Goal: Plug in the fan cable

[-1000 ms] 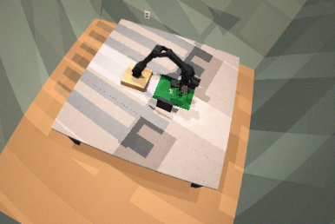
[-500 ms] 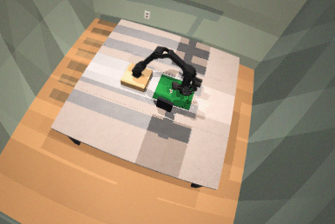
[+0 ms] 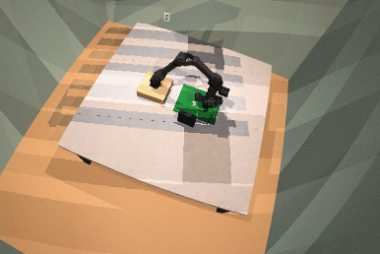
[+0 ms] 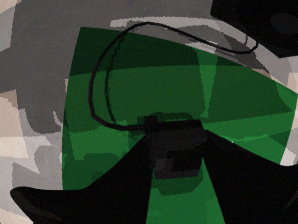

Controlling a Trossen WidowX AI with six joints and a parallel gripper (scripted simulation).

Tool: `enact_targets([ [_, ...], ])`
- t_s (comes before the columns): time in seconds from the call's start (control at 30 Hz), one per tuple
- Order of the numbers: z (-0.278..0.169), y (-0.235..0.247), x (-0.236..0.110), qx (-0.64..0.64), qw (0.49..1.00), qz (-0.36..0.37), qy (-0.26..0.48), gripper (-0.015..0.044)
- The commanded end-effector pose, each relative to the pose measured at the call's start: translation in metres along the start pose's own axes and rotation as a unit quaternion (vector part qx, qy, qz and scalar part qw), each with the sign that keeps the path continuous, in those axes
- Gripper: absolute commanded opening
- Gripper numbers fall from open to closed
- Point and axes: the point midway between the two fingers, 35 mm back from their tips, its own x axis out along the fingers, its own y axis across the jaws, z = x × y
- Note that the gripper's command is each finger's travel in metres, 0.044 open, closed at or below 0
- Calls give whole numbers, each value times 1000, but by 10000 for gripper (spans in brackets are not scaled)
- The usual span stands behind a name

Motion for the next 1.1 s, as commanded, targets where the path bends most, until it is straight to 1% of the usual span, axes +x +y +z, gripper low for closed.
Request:
enact_targets([
  [0.0, -2, -3, 8, 3, 999, -16, -28, 0],
  [0.53, -4, -5, 19, 14, 990, -43, -134, 0],
  [1.07, -8, -5, 23, 21, 968, -50, -244, 0],
])
